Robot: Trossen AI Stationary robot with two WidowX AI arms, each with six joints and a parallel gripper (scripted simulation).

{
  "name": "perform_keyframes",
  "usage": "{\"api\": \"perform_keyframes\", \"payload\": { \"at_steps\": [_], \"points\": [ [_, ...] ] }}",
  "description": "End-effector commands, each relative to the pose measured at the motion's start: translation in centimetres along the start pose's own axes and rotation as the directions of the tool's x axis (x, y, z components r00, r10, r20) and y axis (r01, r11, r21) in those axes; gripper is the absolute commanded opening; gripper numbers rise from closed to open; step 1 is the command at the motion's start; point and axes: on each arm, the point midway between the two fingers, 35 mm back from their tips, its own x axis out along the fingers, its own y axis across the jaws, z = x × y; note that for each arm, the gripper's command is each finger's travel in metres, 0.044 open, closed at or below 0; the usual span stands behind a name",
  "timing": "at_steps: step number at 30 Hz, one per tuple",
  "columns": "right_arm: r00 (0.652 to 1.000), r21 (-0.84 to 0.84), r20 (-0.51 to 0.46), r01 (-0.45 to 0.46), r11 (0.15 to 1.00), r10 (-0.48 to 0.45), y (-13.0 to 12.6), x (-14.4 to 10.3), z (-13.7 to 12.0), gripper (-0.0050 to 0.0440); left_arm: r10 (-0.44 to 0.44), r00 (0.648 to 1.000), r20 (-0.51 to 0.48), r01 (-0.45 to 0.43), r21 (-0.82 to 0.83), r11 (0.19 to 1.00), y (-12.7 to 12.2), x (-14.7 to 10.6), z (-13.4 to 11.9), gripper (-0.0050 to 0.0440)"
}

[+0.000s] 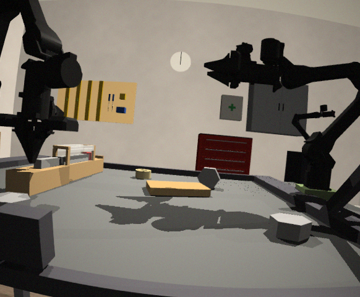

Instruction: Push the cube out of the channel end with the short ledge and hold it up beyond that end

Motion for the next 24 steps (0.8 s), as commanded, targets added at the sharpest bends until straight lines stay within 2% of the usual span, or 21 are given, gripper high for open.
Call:
{"api": "perform_keyframes", "payload": {
  "at_steps": [1, 15, 24],
  "points": [
    [1.0, 0.0, 0.017, 0.0, 1.0, 0.0, 0.0, -0.1, 0.7, 0.04, -0.002, 1.0, -0.004, 0.002, -0.007, 1.0, -0.1, 0.5, 0.0, 0.0],
    [1.0, 0.0, 0.017, 0.0, 1.0, 0.0, 0.0, -0.1, 0.7, 0.04, -0.002, 1.0, -0.005, 0.001, -0.007, 1.0, 0.0, 0.7, 0.0, 0.0],
    [1.0, 0.0, 0.017, 0.0, 1.0, 0.0, 0.0, -0.1, 0.7, 0.04, -0.005, 1.0, -0.005, 0.005, -0.001, 1.0, 0.0, 0.6, 1.2, 0.0]
  ]
}}
